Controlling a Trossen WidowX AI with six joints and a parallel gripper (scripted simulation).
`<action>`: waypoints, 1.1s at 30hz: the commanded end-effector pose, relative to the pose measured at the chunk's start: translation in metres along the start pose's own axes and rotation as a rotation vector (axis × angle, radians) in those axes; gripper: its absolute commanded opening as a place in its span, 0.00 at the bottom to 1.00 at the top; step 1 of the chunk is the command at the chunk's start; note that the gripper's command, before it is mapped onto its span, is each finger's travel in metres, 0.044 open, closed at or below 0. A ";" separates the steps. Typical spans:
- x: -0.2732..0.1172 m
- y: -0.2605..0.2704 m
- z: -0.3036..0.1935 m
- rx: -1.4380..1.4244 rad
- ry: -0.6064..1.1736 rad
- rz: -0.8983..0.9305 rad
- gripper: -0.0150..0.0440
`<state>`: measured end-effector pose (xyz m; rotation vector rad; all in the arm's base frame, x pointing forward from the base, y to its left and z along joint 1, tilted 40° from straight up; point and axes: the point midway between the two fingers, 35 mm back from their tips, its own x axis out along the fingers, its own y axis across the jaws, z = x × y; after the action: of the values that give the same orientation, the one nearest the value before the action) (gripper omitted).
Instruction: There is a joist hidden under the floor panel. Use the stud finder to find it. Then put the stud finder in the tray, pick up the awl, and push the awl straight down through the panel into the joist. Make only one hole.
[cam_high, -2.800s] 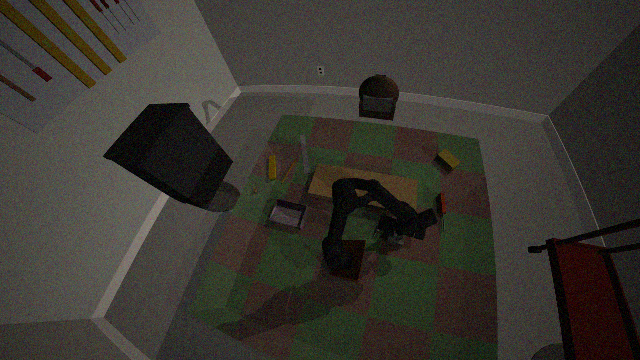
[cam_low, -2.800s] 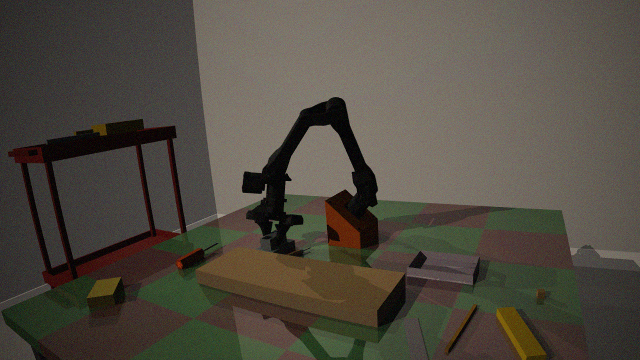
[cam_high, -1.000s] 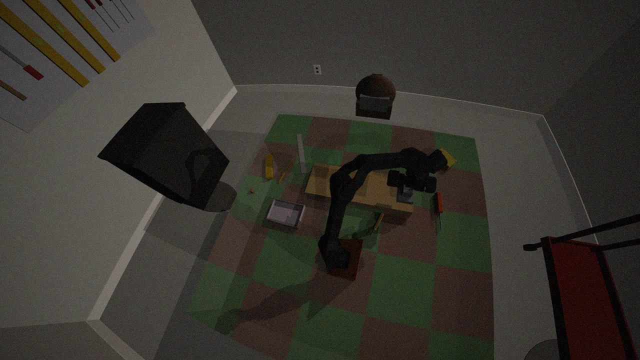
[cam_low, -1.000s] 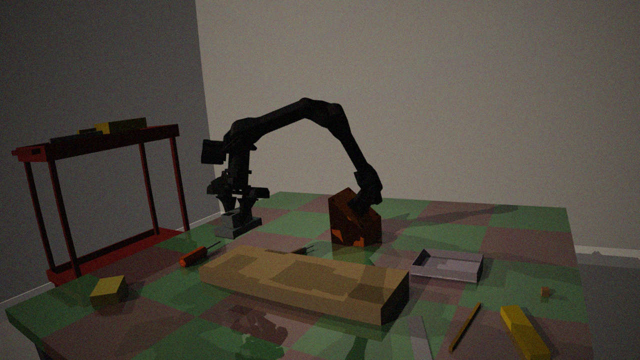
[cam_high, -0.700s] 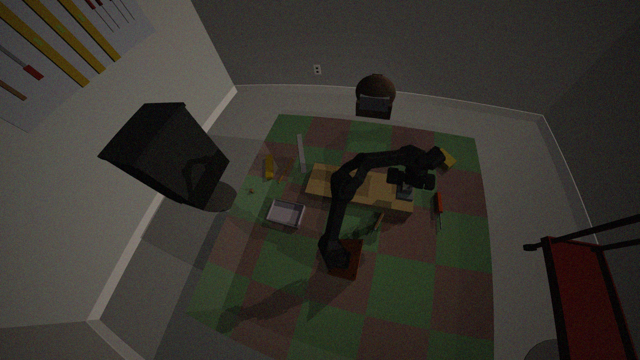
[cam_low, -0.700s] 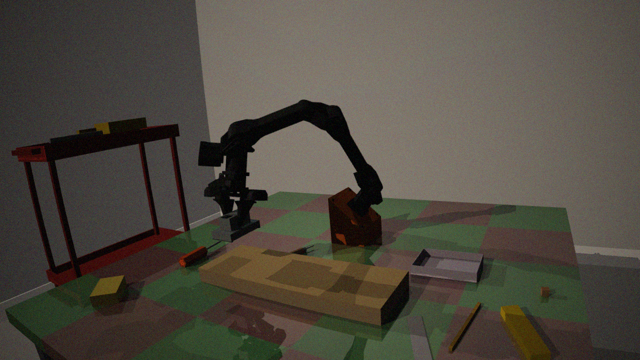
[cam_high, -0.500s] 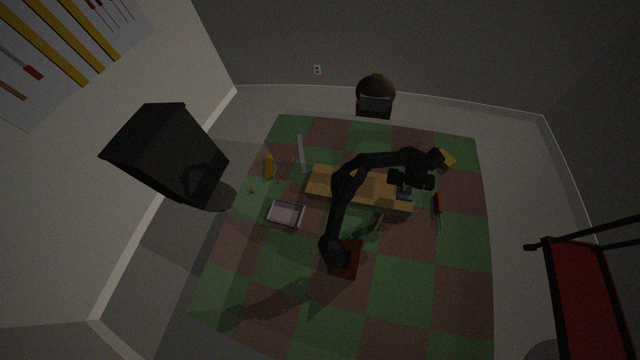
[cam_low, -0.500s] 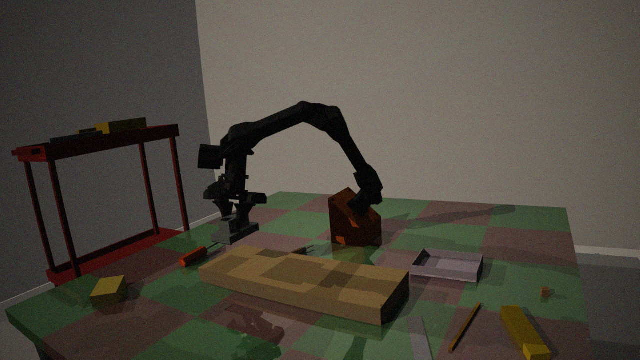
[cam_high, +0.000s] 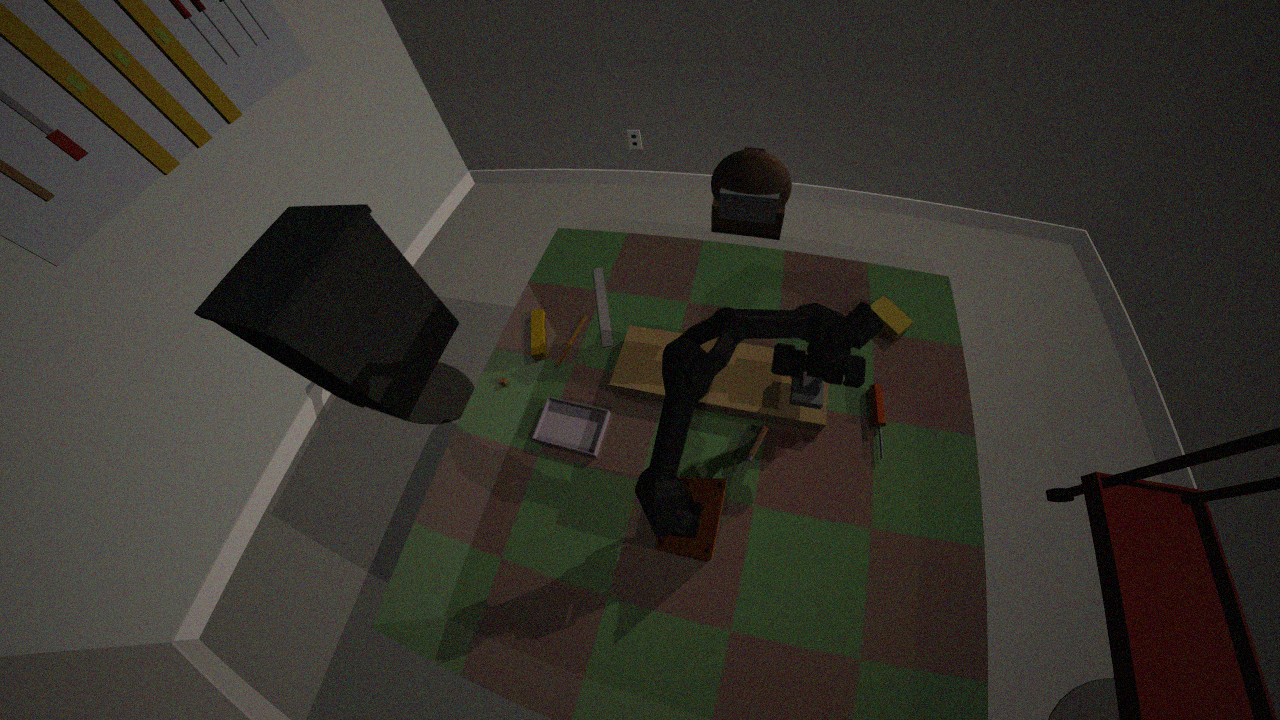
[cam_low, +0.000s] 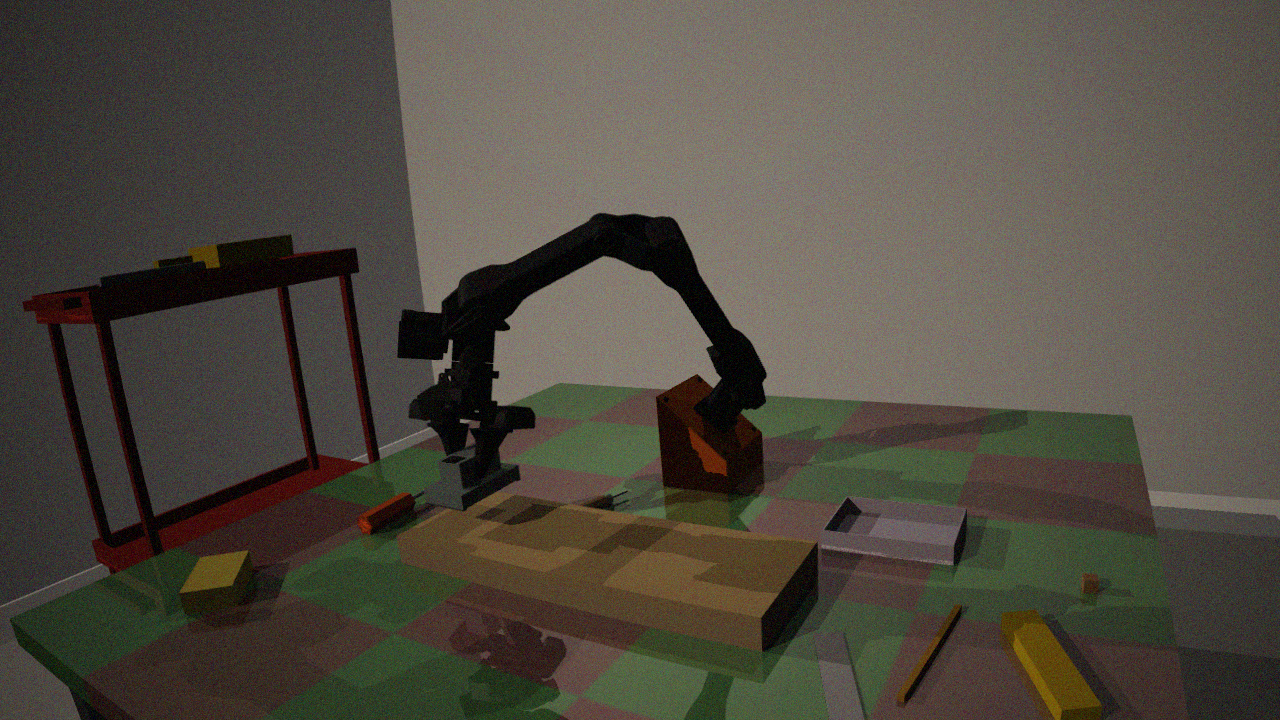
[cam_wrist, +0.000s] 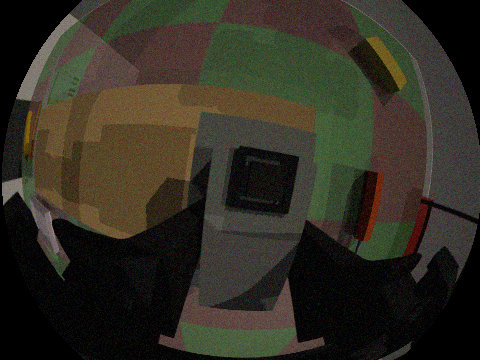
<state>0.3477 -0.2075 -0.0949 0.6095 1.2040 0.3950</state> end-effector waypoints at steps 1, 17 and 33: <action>0.007 0.000 -0.002 0.005 -0.005 0.003 0.25; 0.029 0.000 -0.008 0.005 -0.005 0.004 0.25; 0.036 0.021 -0.010 0.005 -0.005 0.006 0.25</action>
<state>0.3486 -0.1777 -0.1174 0.6159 1.2012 0.3879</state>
